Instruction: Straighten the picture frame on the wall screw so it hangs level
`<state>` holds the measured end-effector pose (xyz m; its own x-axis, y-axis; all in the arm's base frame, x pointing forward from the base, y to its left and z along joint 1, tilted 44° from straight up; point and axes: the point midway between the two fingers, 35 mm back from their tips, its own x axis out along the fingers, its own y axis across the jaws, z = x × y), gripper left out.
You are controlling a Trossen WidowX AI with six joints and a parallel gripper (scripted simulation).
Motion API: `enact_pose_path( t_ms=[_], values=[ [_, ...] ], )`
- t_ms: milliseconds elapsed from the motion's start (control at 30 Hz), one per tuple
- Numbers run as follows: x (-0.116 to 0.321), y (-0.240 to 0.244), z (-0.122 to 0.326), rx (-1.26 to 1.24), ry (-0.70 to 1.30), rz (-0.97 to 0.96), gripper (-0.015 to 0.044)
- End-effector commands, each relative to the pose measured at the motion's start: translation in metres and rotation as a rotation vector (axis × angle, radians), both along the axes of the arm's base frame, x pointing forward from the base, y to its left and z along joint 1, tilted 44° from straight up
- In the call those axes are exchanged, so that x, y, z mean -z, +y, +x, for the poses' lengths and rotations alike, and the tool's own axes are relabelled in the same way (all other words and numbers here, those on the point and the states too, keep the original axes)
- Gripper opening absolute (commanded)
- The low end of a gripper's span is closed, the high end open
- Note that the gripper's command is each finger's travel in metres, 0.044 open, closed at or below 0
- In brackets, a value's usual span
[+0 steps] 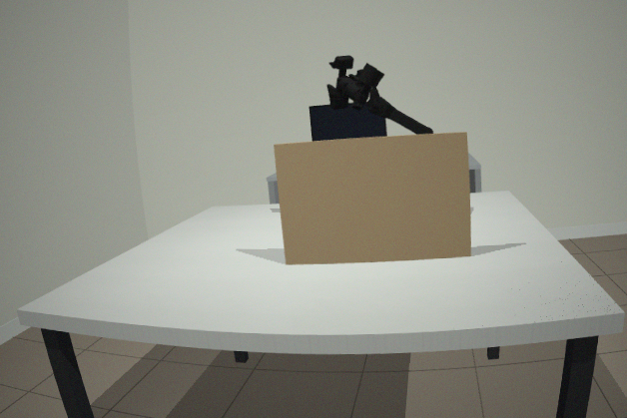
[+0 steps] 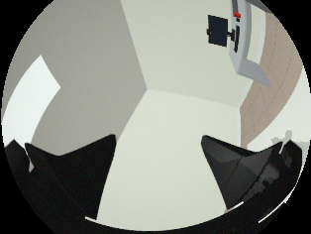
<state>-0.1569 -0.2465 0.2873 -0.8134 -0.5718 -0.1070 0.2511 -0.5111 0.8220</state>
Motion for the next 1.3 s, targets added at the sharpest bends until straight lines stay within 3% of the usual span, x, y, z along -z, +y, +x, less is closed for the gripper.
enact_pose_path(
  t_ms=[0,167,433,733,1000,1267],
  values=[
    [0.000,-0.001,0.002,-0.012,-0.004,-0.006,0.0374],
    [0.005,-0.025,0.072,-0.336,-0.141,-0.151,0.0260],
    [0.015,-0.017,0.207,-0.921,-0.504,-0.295,0.0260],
    [0.027,0.069,0.329,-1.518,-1.030,-0.201,0.0260],
    [0.039,0.177,0.377,-1.905,-1.479,0.135,0.0260],
    [0.039,0.180,0.377,-1.913,-1.488,0.146,0.0260]
  ],
)
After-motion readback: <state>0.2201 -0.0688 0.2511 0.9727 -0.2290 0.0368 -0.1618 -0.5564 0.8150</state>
